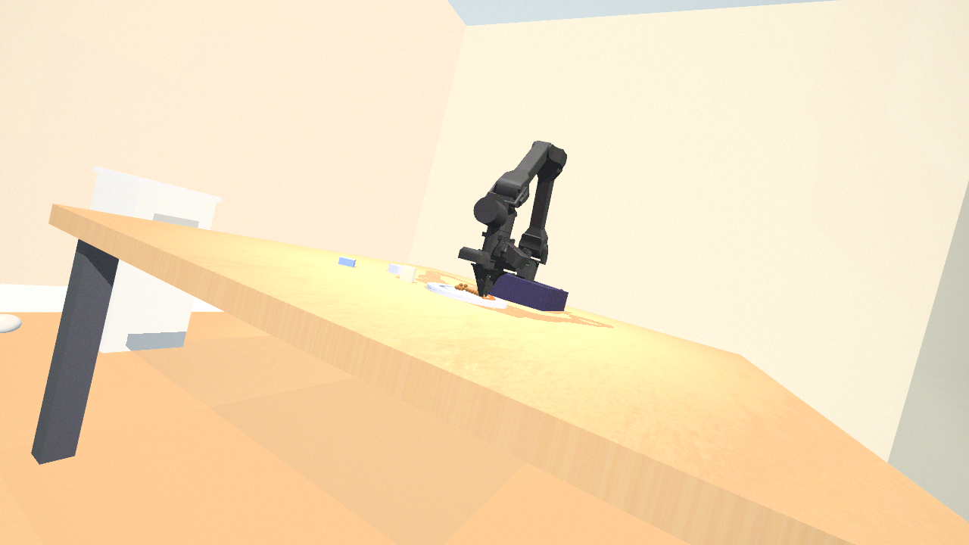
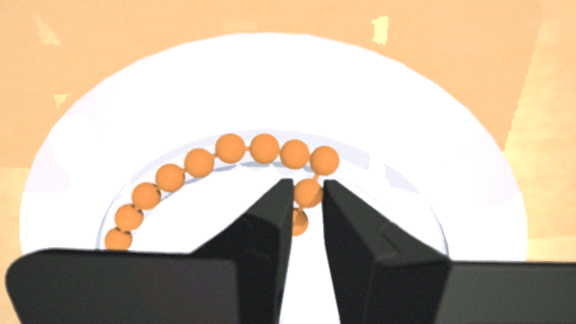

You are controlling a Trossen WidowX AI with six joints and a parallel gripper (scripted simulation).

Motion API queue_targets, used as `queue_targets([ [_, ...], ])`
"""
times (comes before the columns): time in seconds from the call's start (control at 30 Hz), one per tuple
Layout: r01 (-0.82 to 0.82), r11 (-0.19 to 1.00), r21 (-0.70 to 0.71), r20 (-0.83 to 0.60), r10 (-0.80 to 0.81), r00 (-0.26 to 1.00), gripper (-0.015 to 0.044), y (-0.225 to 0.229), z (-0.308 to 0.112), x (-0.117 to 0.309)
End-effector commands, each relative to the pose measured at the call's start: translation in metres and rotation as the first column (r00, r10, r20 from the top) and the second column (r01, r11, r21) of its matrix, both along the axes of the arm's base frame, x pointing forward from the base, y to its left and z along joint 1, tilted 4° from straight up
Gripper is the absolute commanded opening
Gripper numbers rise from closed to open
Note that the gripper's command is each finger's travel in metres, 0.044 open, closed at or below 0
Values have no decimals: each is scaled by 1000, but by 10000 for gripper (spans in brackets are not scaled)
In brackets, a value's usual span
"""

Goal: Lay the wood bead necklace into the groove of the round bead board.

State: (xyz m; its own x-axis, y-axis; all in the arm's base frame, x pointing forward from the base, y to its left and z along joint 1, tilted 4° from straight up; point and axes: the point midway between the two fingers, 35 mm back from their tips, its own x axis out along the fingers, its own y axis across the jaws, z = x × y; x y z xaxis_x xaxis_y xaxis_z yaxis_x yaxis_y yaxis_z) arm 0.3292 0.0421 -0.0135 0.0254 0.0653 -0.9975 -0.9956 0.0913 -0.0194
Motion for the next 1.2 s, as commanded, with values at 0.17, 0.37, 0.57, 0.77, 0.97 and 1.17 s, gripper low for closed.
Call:
queue_targets([
  [0.17, 0, 1000, 0, 0, 0, 1000, 0, 0, 0, 0],
  [0.37, 0, 1000, 0, 0, 0, 1000, 0, 0, 0, 0],
  [0.57, -1, 1000, 2, 0, 1, 1000, 0, 0, 6, -1],
  [0.77, -1, 1000, 2, 0, 1, 1000, 0, 0, 6, 1],
  [0.97, -1, 1000, 2, 2, 1, 1000, 0, 5, 7, 17],
  [1.17, -1, 1000, 2, 2, 1, 1000, 0, 5, 7, 17],
])
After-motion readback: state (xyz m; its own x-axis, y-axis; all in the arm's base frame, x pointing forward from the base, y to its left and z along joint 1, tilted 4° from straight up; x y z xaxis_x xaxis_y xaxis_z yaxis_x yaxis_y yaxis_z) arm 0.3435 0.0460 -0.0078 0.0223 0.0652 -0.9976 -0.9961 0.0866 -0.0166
